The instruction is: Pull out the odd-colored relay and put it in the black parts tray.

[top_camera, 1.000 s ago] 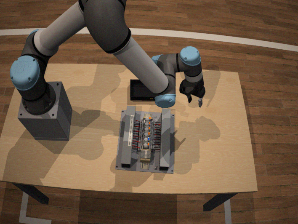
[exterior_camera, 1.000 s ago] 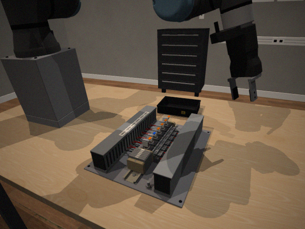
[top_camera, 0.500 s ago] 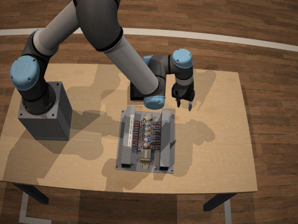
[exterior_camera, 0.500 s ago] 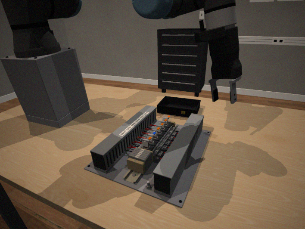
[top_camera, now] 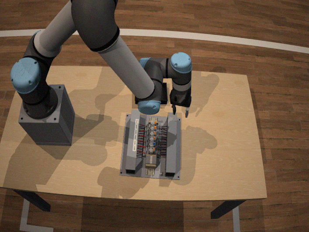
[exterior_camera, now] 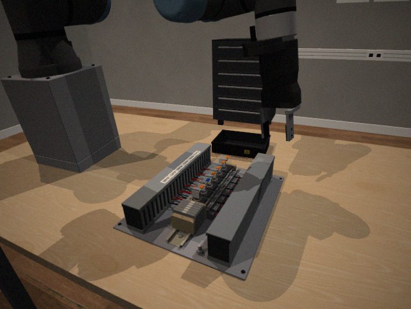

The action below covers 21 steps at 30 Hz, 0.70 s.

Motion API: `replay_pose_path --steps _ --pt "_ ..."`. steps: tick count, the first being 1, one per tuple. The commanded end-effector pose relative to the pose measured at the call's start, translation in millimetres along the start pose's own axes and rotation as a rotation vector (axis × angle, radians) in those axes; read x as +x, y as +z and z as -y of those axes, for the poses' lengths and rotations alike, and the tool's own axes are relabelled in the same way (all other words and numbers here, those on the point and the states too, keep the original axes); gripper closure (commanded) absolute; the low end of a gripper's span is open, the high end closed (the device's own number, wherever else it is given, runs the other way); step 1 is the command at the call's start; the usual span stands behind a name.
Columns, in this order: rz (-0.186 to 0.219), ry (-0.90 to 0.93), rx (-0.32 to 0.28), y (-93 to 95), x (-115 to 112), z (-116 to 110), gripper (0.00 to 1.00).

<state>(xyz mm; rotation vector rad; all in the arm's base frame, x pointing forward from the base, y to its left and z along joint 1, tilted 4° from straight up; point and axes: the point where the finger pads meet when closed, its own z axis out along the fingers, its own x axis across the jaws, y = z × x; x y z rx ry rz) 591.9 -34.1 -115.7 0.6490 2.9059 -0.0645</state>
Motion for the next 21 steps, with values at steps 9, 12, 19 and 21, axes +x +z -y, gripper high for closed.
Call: replay_pose_path --steps 9,12,19,21 --pt "-0.049 -0.095 0.02 -5.3 32.5 22.6 0.02" --pt "-0.06 -0.115 0.023 -6.2 40.1 27.1 0.02" --pt "-0.085 -0.158 0.029 -8.3 56.1 36.3 0.02" --pt "-0.091 -0.168 0.031 -8.9 60.2 38.6 0.02"
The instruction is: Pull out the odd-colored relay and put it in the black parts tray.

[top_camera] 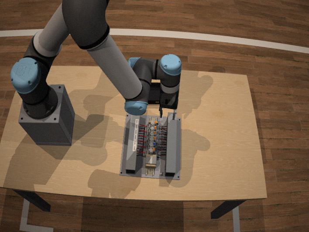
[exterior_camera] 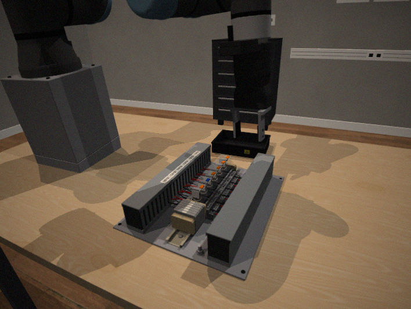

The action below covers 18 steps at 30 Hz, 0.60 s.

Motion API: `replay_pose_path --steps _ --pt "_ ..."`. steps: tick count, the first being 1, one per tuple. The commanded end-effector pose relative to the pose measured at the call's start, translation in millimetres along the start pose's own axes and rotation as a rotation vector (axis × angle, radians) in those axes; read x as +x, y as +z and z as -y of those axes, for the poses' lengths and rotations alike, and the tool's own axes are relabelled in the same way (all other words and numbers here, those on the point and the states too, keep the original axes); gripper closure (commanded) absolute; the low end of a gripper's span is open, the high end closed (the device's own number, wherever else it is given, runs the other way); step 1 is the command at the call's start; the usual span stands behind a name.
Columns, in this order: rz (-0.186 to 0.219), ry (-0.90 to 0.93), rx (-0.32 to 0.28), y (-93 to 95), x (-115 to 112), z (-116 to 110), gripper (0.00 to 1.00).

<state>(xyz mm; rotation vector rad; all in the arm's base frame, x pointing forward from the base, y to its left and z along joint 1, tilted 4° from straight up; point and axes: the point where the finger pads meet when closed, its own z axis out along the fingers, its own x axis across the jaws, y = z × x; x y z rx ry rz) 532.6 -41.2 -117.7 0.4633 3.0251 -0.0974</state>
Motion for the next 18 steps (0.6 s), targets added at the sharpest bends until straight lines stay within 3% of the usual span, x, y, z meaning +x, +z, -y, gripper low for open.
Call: replay_pose_path --steps 1,18 --pt "-0.014 -0.03 0.004 -1.6 10.9 5.6 0.02" --pt "-0.051 -0.092 0.01 -2.7 36.9 14.9 0.02"
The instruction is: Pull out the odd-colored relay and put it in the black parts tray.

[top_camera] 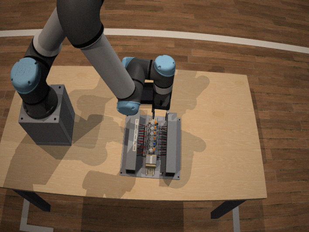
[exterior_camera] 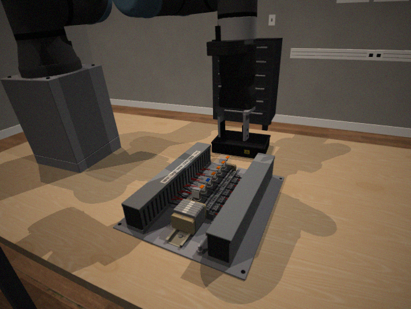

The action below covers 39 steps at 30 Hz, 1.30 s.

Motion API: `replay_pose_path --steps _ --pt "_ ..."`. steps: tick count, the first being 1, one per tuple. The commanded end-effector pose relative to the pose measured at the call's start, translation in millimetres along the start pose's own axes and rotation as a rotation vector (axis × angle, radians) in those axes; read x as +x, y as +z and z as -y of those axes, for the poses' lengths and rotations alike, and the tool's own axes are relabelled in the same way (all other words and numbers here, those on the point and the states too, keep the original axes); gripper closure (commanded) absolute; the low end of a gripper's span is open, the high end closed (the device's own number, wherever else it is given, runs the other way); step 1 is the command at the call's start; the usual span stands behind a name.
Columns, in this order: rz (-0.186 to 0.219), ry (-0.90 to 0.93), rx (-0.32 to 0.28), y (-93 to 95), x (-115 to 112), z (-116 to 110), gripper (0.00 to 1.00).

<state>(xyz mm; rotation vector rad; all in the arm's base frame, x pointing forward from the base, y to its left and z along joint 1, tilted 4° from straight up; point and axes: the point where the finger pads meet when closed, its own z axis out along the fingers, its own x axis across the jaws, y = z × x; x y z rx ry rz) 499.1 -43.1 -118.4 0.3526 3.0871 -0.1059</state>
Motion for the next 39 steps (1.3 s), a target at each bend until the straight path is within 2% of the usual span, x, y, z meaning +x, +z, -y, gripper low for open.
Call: replay_pose_path --steps 1,16,39 --pt "-0.007 -0.014 0.002 -1.0 5.7 2.6 0.02" --pt "-0.026 -0.046 0.003 -1.0 19.4 5.9 0.02" --pt "-0.031 -0.055 0.004 -1.1 23.3 6.8 0.02"
